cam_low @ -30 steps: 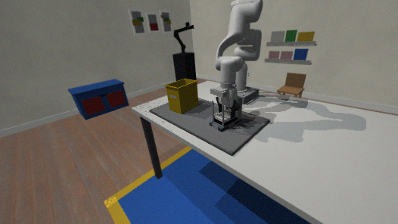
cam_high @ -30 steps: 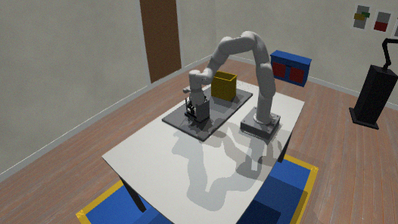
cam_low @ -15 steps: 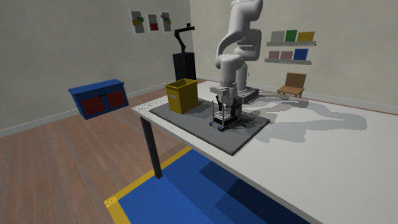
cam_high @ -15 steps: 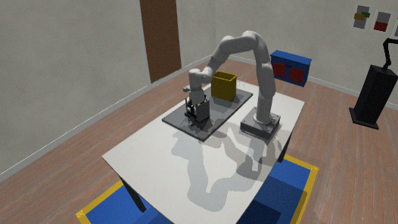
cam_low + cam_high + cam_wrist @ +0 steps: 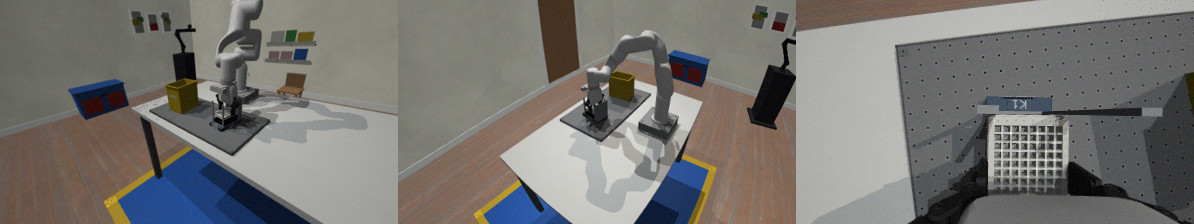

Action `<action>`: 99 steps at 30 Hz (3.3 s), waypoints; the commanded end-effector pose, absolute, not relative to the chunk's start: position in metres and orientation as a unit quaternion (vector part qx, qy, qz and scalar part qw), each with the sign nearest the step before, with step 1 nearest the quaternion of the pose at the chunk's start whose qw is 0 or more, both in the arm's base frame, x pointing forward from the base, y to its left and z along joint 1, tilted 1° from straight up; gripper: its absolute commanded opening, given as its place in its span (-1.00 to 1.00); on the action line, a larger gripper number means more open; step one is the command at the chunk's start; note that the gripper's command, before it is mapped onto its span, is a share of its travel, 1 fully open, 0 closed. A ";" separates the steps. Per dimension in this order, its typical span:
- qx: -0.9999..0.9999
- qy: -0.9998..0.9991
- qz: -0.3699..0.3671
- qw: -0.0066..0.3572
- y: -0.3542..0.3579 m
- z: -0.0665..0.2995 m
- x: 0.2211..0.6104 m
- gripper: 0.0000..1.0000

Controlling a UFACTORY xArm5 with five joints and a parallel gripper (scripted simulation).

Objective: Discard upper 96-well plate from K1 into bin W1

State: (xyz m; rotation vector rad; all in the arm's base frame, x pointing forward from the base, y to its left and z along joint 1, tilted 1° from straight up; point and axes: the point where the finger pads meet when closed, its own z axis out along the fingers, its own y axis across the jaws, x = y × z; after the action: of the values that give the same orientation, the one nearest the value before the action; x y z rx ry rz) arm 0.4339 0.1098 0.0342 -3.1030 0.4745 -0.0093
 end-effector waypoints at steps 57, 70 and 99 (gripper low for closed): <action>-0.988 0.151 -0.005 0.002 0.108 0.124 0.435 -1.00; -0.988 0.151 -0.005 0.002 0.108 0.145 0.435 -1.00; -0.988 0.151 -0.005 0.002 0.107 0.187 0.435 -1.00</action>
State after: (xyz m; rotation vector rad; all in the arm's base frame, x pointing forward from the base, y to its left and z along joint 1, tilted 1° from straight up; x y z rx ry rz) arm 0.4340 0.1064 0.1786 -3.1028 0.4745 -0.0104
